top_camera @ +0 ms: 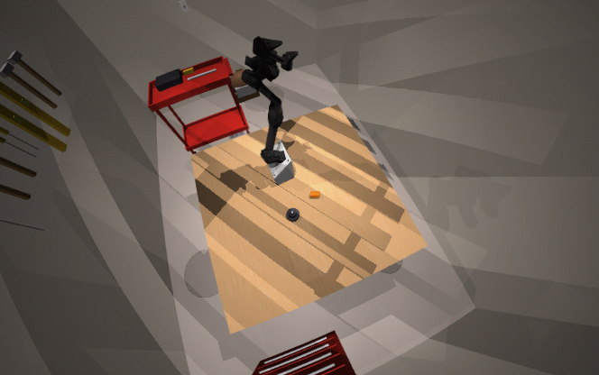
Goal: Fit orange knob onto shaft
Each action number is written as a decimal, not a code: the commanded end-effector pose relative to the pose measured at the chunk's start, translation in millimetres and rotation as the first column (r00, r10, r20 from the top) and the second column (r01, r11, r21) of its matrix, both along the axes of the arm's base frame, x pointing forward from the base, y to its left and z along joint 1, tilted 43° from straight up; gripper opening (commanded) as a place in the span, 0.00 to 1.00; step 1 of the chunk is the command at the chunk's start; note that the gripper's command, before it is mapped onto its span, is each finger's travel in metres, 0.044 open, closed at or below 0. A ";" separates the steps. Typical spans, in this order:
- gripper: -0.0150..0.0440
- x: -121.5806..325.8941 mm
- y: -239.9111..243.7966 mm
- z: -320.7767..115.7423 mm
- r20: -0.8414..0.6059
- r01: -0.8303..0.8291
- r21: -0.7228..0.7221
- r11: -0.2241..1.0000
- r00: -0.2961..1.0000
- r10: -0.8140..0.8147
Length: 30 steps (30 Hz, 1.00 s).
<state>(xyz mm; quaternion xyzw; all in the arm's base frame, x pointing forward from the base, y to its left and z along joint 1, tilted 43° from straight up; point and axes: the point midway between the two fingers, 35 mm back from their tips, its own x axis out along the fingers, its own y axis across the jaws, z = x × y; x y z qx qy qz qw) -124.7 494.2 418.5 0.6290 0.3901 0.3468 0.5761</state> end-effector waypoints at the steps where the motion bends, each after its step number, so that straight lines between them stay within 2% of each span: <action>1: 0.98 -2.6 -3.4 6.2 -0.013 -0.013 0.019 1.000 1.000 0.013; 3: 1.00 -20.7 -34.1 55.2 -0.105 -0.108 0.172 0.979 0.986 0.127; 8: 1.00 -34.7 -82.0 116.6 -0.197 -0.204 0.371 0.906 0.936 0.291; 15: 1.00 -26.4 -194.7 220.5 -0.253 -0.278 0.712 0.645 0.756 0.604; 23: 1.00 47.4 -334.6 301.0 -0.149 -0.145 0.959 0.245 0.477 0.866; 30: 1.00 157.0 -437.2 325.0 0.037 0.122 0.990 -0.071 0.257 0.966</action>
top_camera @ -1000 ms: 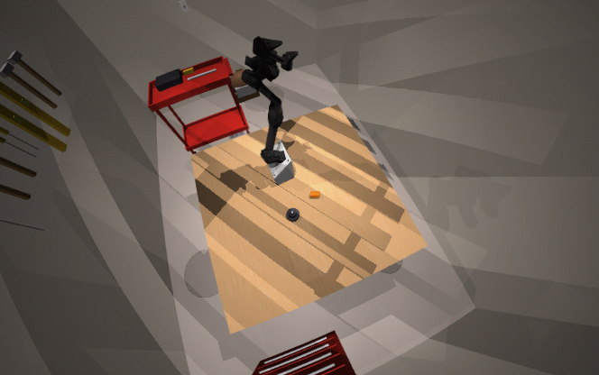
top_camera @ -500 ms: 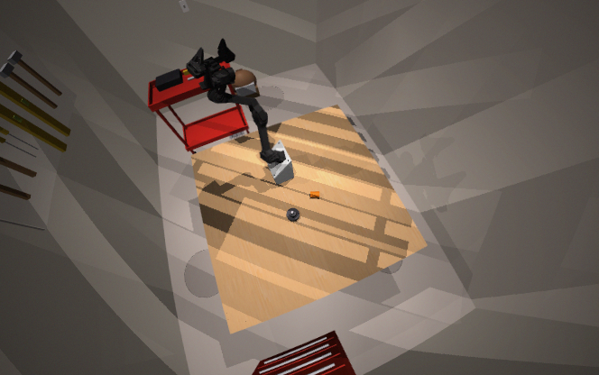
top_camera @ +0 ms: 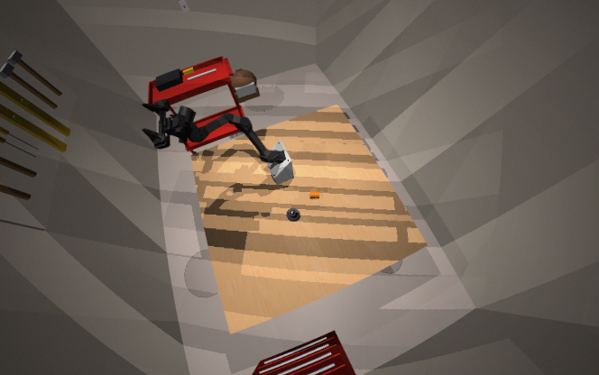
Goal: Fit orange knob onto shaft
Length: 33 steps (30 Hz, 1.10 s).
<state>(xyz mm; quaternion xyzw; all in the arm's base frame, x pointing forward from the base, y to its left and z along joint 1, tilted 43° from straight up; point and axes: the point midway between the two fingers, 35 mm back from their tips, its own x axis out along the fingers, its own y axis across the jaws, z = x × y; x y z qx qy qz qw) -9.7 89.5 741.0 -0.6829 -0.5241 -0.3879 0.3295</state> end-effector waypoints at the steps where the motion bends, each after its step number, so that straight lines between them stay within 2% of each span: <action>1: 1.00 60.6 -44.0 1.4 -0.140 -0.078 0.147 0.986 0.985 0.099; 10: 1.00 239.4 -112.2 -49.5 -0.448 -0.120 0.507 0.853 0.809 0.380; 15: 1.00 333.5 -116.7 -112.2 -0.595 -0.039 0.628 0.777 0.620 0.512; 20: 1.00 413.5 -107.8 -190.1 -0.661 0.098 0.714 0.693 0.418 0.622; 27: 1.00 490.0 -68.1 -320.8 -0.712 0.363 0.685 0.632 0.152 0.685; 33: 1.00 519.4 -27.2 -445.3 -0.698 0.573 0.555 0.604 -0.075 0.712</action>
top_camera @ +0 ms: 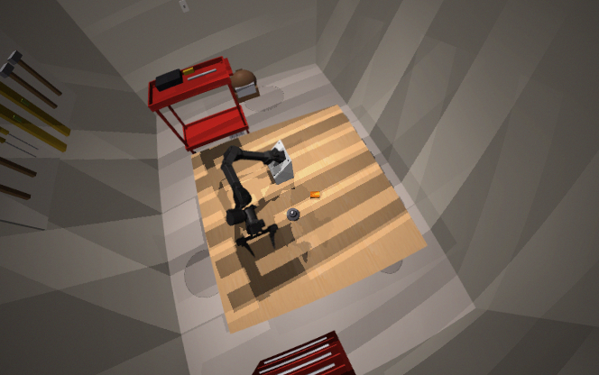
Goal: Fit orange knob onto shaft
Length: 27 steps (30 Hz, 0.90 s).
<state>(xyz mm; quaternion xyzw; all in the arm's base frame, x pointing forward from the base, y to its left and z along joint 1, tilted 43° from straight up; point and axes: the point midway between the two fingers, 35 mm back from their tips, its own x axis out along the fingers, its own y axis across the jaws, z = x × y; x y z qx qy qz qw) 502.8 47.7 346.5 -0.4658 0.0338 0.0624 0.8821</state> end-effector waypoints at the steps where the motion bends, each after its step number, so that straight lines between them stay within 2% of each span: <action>1: 1.00 8.2 21.6 -72.1 -0.185 0.013 0.007 1.000 0.983 -0.011; 8: 1.00 -13.7 66.2 -220.7 -0.534 0.035 -0.067 0.997 0.843 -0.066; 15: 1.00 -87.7 89.5 -356.2 -0.769 0.001 -0.278 0.960 0.598 -0.224; 19: 1.00 -150.2 85.1 -419.6 -0.812 -0.076 -0.452 0.889 0.447 -0.375; 22: 1.00 -203.7 70.2 -456.0 -0.781 -0.171 -0.596 0.785 0.354 -0.515; 25: 1.00 -250.2 49.2 -476.1 -0.702 -0.274 -0.711 0.647 0.308 -0.642; 27: 1.00 -255.8 46.1 -477.7 -0.689 -0.288 -0.724 0.627 0.305 -0.657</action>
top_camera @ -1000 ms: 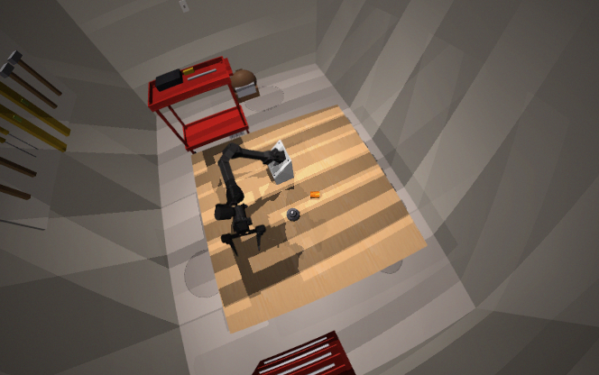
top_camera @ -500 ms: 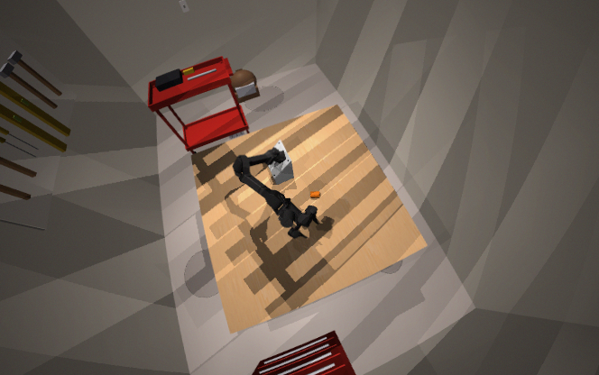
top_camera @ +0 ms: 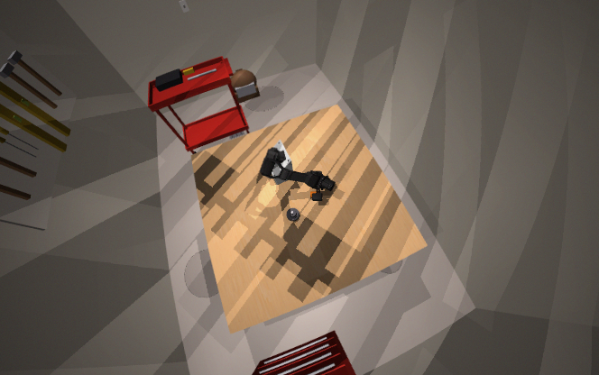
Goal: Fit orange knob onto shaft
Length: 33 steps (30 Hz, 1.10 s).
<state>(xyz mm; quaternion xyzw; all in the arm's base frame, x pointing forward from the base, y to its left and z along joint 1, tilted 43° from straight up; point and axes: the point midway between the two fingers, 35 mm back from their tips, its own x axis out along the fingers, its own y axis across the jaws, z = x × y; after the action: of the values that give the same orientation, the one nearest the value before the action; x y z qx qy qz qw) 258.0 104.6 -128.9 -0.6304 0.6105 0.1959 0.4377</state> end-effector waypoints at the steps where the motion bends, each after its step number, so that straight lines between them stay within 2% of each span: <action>1: 1.00 -9.7 -11.9 -1.1 -0.013 -0.008 -0.070 0.997 1.000 0.007; 33: 1.00 2.9 -52.3 -42.2 -0.013 -0.008 -0.073 0.997 1.000 0.007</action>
<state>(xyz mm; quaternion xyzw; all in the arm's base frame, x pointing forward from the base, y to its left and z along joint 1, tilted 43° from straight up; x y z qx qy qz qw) 261.2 56.4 -167.7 -0.6454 0.6168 0.1788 0.4135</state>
